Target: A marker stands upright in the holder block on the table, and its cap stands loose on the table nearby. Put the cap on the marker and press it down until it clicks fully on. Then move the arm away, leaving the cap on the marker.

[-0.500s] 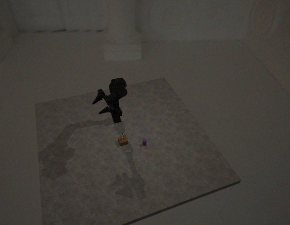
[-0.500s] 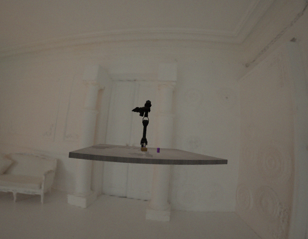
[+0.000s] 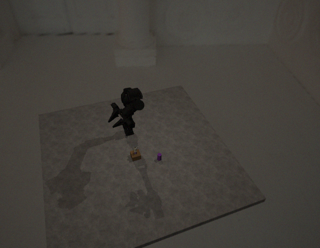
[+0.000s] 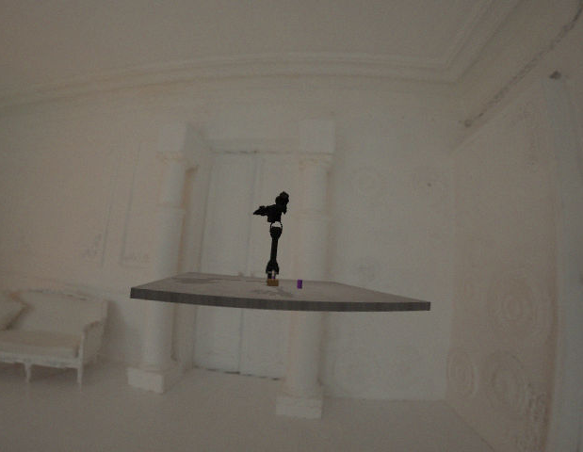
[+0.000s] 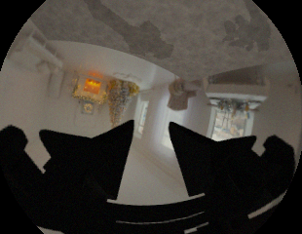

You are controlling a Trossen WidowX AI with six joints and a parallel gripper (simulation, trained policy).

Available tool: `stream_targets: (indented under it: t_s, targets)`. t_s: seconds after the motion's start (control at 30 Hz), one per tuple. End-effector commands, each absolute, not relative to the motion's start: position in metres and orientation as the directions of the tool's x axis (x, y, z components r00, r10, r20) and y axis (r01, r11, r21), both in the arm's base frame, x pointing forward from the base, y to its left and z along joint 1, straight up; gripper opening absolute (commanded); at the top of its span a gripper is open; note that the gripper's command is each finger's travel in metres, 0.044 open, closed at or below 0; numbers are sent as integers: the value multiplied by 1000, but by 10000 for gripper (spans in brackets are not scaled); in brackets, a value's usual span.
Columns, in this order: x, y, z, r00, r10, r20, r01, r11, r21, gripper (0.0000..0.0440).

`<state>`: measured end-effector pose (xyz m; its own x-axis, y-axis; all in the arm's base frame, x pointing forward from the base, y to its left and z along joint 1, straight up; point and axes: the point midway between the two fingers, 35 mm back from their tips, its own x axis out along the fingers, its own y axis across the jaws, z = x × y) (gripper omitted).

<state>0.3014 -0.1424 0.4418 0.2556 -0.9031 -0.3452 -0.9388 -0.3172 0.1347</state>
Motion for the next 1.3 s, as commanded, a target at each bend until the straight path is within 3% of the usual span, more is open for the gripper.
stream_targets:
  t_s: [0.0,1.27]
  targets:
    - [312,-136,429,270,-887,-376,-932,-339,131,208]
    - [358,-61,335,327,-710,-624,-901,-433,20,260]
